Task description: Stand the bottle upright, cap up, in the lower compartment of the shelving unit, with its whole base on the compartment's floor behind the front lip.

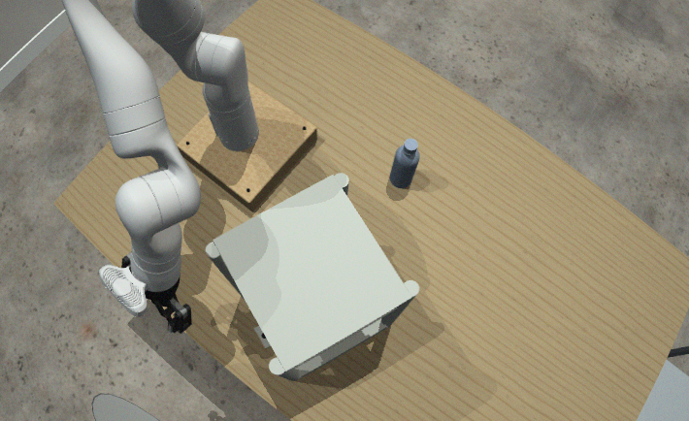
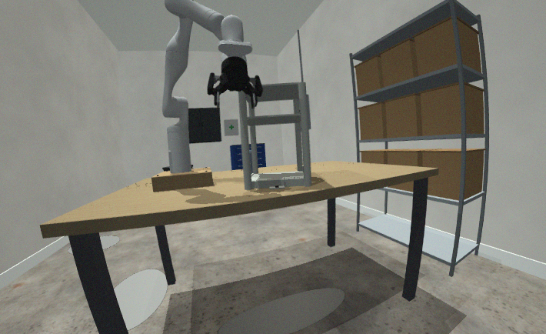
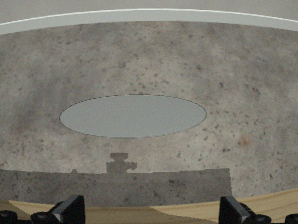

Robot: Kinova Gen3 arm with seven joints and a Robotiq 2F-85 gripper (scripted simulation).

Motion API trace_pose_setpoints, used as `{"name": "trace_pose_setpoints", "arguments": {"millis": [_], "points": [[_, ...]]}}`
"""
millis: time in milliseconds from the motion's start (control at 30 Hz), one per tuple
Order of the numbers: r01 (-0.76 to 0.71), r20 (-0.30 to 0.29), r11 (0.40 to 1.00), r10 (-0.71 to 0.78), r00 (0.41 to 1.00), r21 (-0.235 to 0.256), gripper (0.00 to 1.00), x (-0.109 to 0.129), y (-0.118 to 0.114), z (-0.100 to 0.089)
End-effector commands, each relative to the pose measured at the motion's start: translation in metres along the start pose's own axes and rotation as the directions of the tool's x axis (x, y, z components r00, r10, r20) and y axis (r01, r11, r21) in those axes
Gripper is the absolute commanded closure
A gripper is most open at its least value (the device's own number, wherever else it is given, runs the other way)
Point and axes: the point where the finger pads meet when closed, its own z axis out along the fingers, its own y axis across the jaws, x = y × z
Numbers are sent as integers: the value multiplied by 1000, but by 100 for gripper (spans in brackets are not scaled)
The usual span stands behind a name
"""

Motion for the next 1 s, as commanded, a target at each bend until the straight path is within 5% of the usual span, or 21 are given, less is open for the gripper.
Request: {"name": "trace_pose_setpoints", "arguments": {"millis": [0, 633, 967], "points": [[0, -1, 1000, 0, 1000, 1, 0, 1, 0, -1], [-2, -4, 1000, 2, 1000, -1, 0, 3, 0, -4], [-15, -16, 1000, 15, 1000, -15, 0, 49, 6, -87]]}}
